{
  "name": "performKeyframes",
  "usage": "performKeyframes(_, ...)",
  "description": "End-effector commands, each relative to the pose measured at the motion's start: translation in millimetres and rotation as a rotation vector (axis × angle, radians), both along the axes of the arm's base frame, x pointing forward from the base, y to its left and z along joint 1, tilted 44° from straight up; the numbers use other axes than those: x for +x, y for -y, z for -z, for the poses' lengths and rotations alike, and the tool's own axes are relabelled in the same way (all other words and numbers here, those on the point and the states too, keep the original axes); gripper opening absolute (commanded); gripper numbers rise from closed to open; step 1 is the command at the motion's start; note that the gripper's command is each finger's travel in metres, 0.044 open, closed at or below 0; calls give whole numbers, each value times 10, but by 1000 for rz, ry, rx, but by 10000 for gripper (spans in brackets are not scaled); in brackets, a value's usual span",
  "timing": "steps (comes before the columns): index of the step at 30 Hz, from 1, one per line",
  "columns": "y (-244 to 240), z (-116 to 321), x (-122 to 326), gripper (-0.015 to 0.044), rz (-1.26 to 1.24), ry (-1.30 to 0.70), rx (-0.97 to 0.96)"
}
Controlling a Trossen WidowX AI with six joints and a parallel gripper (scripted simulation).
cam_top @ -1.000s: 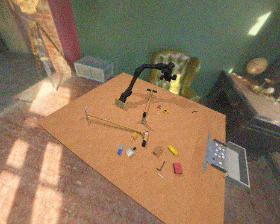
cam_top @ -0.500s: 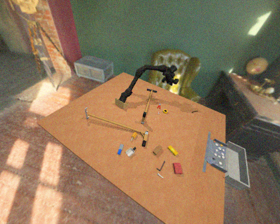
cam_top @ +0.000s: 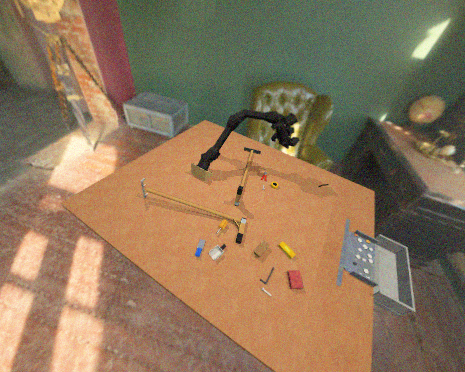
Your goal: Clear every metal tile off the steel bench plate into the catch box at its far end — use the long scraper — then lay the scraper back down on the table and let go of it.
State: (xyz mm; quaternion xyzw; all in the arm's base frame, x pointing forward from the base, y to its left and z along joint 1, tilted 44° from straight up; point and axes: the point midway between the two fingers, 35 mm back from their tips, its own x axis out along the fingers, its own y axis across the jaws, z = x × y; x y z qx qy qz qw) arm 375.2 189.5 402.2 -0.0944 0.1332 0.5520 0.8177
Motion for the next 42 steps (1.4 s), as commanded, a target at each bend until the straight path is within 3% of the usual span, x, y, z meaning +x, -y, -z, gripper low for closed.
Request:
performKeyframes(1,84,158,131,0,35,-57,-8)
performKeyframes(42,1164,1324,835,0,342,-455,-29)
